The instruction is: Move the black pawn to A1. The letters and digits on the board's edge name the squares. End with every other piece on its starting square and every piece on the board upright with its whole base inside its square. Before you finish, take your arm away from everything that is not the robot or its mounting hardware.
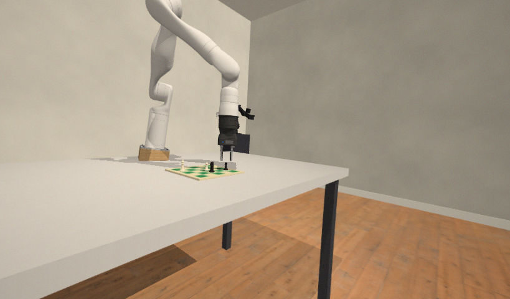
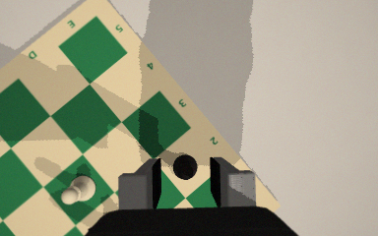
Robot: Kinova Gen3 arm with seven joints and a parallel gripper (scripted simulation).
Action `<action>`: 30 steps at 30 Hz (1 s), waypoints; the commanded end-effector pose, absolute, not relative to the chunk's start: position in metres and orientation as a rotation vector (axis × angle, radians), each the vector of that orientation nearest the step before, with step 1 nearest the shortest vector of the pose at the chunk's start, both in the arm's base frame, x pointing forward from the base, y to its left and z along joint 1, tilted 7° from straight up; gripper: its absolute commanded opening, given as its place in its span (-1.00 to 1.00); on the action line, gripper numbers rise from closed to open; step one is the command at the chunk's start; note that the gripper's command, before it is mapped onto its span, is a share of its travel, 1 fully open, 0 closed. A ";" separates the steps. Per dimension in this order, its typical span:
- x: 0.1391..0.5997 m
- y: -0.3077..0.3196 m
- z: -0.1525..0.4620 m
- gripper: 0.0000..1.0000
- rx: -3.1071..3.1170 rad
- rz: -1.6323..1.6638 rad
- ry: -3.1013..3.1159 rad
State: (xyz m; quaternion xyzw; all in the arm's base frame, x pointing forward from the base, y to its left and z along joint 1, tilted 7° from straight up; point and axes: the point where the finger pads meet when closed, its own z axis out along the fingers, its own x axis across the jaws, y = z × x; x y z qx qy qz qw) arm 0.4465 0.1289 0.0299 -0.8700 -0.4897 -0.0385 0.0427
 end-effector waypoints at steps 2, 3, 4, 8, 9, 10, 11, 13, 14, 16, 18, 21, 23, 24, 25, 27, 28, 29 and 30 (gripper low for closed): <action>0.447 0.129 0.030 0.36 -2.662 -0.120 -1.498; 0.447 0.129 0.030 0.36 -2.662 -0.120 -1.498; 0.447 0.129 0.030 0.36 -2.662 -0.120 -1.498; 0.447 0.129 0.028 0.36 -2.662 -0.120 -1.498; 0.447 0.129 0.027 0.36 -2.662 -0.120 -1.498; 0.447 0.130 0.025 0.36 -2.662 -0.120 -1.498; 0.447 0.130 0.024 0.36 -2.662 -0.120 -1.498; 0.447 0.130 0.020 0.36 -2.662 -0.120 -1.498; 0.447 0.130 0.018 0.36 -2.662 -0.120 -1.498; 0.447 0.131 0.014 0.36 -2.662 -0.120 -1.498; 0.448 0.131 0.010 0.36 -2.662 -0.120 -1.498; 0.448 0.132 0.006 0.36 -2.662 -0.120 -1.498; 0.448 0.132 0.005 0.36 -2.662 -0.120 -1.498; 0.448 0.132 0.003 0.36 -2.662 -0.120 -1.498; 0.448 0.132 0.002 0.36 -2.662 -0.120 -1.498; 0.448 0.132 0.000 0.36 -2.662 -0.120 -1.498; 0.448 0.132 -0.001 0.36 -2.662 -0.120 -1.498; 0.448 0.133 -0.002 0.36 -2.662 -0.120 -1.498; 0.448 0.133 -0.002 0.36 -2.662 -0.120 -1.498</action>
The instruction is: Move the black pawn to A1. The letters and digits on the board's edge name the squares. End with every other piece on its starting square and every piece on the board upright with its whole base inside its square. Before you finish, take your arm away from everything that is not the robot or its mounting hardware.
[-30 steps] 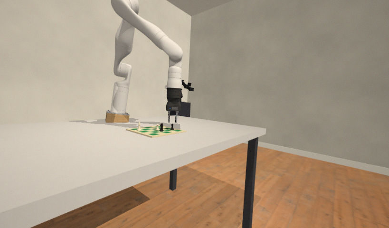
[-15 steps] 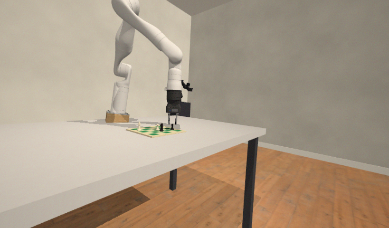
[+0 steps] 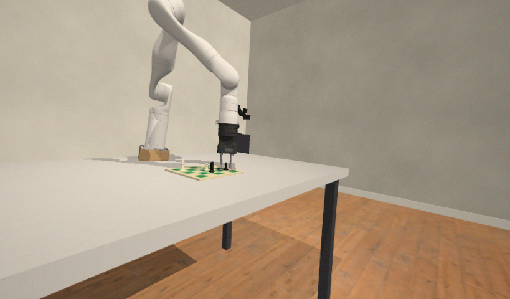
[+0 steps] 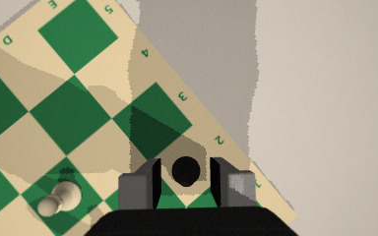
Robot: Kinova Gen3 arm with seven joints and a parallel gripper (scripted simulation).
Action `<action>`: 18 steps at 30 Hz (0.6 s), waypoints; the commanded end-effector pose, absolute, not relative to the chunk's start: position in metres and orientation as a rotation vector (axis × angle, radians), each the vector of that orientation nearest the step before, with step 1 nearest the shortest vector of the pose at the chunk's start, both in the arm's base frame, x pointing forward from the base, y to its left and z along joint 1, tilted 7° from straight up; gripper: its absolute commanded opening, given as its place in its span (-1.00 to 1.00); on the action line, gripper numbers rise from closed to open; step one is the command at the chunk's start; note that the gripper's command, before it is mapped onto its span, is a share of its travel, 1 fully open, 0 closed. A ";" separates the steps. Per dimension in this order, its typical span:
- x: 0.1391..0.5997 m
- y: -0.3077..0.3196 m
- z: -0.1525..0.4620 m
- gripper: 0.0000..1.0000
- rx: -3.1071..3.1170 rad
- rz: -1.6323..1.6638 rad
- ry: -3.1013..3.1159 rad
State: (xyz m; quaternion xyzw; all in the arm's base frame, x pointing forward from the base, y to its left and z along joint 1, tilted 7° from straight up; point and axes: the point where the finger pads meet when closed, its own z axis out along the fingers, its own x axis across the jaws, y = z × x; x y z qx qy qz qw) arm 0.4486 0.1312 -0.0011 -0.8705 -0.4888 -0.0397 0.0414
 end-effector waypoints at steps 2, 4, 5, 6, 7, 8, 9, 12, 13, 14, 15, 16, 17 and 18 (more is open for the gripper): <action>0.448 0.133 -0.002 0.36 -2.662 -0.120 -1.498; 0.448 0.133 -0.002 0.36 -2.662 -0.120 -1.498; 0.448 0.133 -0.002 0.36 -2.662 -0.120 -1.498; 0.448 0.133 -0.002 0.36 -2.662 -0.120 -1.498; 0.448 0.133 -0.002 0.36 -2.662 -0.120 -1.498; 0.448 0.133 -0.002 0.36 -2.662 -0.120 -1.498; 0.448 0.133 -0.002 0.36 -2.662 -0.120 -1.498; 0.448 0.133 -0.002 0.36 -2.662 -0.120 -1.498; 0.448 0.133 -0.002 0.36 -2.662 -0.120 -1.498; 0.448 0.133 -0.002 0.36 -2.662 -0.120 -1.498; 0.448 0.133 -0.002 0.36 -2.662 -0.120 -1.498; 0.448 0.133 -0.002 0.36 -2.662 -0.120 -1.498; 0.448 0.133 -0.002 0.36 -2.662 -0.120 -1.498; 0.448 0.133 -0.002 0.36 -2.662 -0.120 -1.498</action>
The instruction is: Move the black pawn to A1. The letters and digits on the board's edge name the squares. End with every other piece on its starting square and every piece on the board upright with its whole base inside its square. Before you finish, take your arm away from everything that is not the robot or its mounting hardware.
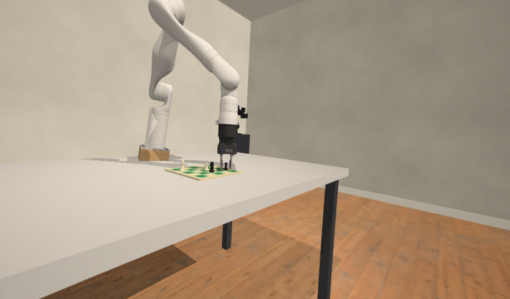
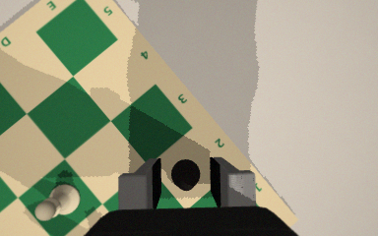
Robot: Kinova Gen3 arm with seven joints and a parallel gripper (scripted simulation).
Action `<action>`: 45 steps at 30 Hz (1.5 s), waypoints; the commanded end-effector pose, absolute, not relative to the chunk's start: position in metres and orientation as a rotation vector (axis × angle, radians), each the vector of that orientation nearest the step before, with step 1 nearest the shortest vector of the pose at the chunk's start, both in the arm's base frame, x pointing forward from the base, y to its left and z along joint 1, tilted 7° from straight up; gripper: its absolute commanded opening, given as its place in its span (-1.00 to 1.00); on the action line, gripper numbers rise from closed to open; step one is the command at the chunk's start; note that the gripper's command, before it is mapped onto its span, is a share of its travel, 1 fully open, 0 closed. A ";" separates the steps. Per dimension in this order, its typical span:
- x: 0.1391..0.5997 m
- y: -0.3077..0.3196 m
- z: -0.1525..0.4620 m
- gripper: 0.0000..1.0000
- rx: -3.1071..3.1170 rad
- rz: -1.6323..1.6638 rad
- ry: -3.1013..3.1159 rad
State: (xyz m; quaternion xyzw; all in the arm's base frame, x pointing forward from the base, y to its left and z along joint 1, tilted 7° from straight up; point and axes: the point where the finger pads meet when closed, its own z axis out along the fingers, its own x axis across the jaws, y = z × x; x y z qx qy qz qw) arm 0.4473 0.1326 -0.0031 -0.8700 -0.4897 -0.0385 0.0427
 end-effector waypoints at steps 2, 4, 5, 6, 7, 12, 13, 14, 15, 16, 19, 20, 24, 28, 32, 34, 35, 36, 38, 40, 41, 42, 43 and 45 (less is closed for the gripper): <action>0.448 0.133 -0.002 0.36 -2.662 -0.120 -1.498; 0.448 0.133 -0.002 0.36 -2.662 -0.120 -1.498; 0.448 0.133 -0.002 0.36 -2.662 -0.120 -1.498; 0.448 0.133 -0.002 0.36 -2.662 -0.120 -1.498; 0.448 0.133 -0.002 0.36 -2.662 -0.120 -1.498; 0.448 0.133 -0.002 0.36 -2.662 -0.120 -1.498; 0.448 0.133 -0.002 0.36 -2.662 -0.120 -1.498; 0.448 0.133 -0.002 0.36 -2.662 -0.120 -1.498; 0.448 0.133 -0.002 0.36 -2.662 -0.120 -1.498; 0.448 0.133 -0.002 0.36 -2.662 -0.120 -1.498; 0.448 0.133 -0.002 0.36 -2.662 -0.120 -1.498; 0.448 0.133 -0.002 -1.00 -2.662 -0.120 -1.498; 0.448 0.133 -0.002 -1.00 -2.662 -0.120 -1.498; 0.448 0.133 -0.002 -1.00 -2.662 -0.120 -1.498; 0.448 0.133 -0.002 -1.00 -2.662 -0.120 -1.498; 0.448 0.133 -0.002 -1.00 -2.662 -0.120 -1.498; 0.448 0.133 -0.002 -1.00 -2.662 -0.120 -1.498; 0.448 0.133 -0.002 -1.00 -2.662 -0.120 -1.498; 0.448 0.133 -0.002 -1.00 -2.662 -0.120 -1.498; 0.448 0.133 -0.002 -1.00 -2.662 -0.120 -1.498; 0.448 0.133 -0.002 -1.00 -2.662 -0.120 -1.498; 0.448 0.133 -0.002 -1.00 -2.662 -0.120 -1.498; 0.448 0.133 -0.002 -1.00 -2.662 -0.120 -1.498; 0.448 0.133 -0.002 -1.00 -2.662 -0.120 -1.498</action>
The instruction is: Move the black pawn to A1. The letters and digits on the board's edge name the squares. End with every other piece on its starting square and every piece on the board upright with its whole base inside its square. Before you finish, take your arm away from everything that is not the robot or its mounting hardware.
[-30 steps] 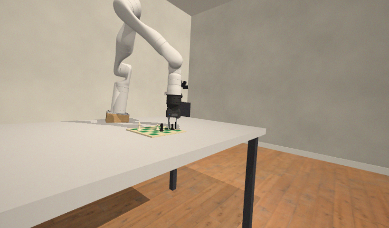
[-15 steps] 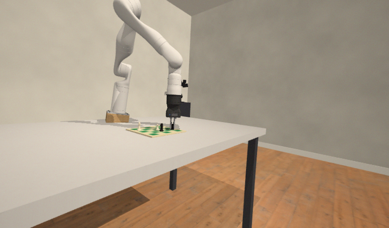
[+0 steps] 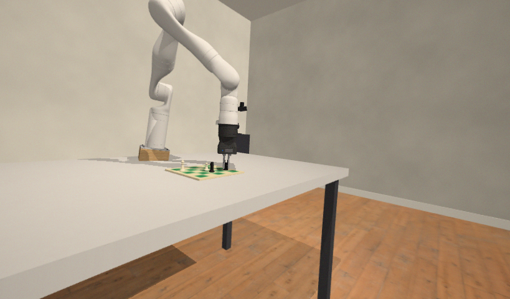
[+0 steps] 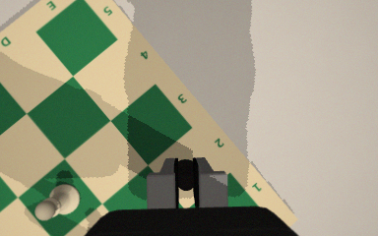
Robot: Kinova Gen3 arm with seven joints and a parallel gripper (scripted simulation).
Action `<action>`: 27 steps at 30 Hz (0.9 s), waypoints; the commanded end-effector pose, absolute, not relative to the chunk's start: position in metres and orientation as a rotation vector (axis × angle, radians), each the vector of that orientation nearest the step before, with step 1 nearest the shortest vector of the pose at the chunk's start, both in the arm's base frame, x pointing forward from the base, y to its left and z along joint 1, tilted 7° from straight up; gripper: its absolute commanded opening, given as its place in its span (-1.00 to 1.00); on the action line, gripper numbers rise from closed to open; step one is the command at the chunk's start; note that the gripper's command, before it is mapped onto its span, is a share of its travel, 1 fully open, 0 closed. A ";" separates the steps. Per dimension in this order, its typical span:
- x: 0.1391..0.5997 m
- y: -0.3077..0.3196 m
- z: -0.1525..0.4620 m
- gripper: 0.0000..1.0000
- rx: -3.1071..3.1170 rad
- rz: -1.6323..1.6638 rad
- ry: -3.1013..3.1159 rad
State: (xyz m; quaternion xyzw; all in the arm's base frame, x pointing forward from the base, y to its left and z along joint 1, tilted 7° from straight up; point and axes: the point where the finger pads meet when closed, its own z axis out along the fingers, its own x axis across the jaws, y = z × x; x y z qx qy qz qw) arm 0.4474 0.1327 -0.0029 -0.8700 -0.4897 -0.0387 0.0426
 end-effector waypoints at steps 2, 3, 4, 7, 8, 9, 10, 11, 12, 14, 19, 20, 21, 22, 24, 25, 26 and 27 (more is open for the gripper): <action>0.448 0.133 -0.002 -1.00 -2.662 -0.120 -1.498; 0.448 0.133 -0.002 -1.00 -2.662 -0.120 -1.498; 0.448 0.133 -0.002 -1.00 -2.662 -0.120 -1.498; 0.448 0.133 -0.002 -1.00 -2.662 -0.120 -1.498; 0.448 0.133 -0.002 -1.00 -2.662 -0.120 -1.498; 0.448 0.133 -0.002 -1.00 -2.662 -0.120 -1.498; 0.448 0.133 -0.002 -1.00 -2.662 -0.120 -1.498; 0.448 0.132 -0.001 -1.00 -2.662 -0.120 -1.498; 0.448 0.132 0.001 -1.00 -2.662 -0.120 -1.498; 0.448 0.132 0.001 -1.00 -2.662 -0.120 -1.498; 0.447 0.129 0.026 -1.00 -2.662 -0.120 -1.498; 0.447 0.129 0.033 -1.00 -2.662 -0.120 -1.498; 0.447 0.128 0.041 -1.00 -2.662 -0.120 -1.498; 0.447 0.127 0.048 -1.00 -2.662 -0.120 -1.498; 0.446 0.125 0.064 -1.00 -2.662 -0.120 -1.498; 0.446 0.124 0.071 -1.00 -2.662 -0.120 -1.498; 0.446 0.124 0.077 -1.00 -2.662 -0.120 -1.498; 0.446 0.123 0.083 -1.00 -2.662 -0.120 -1.498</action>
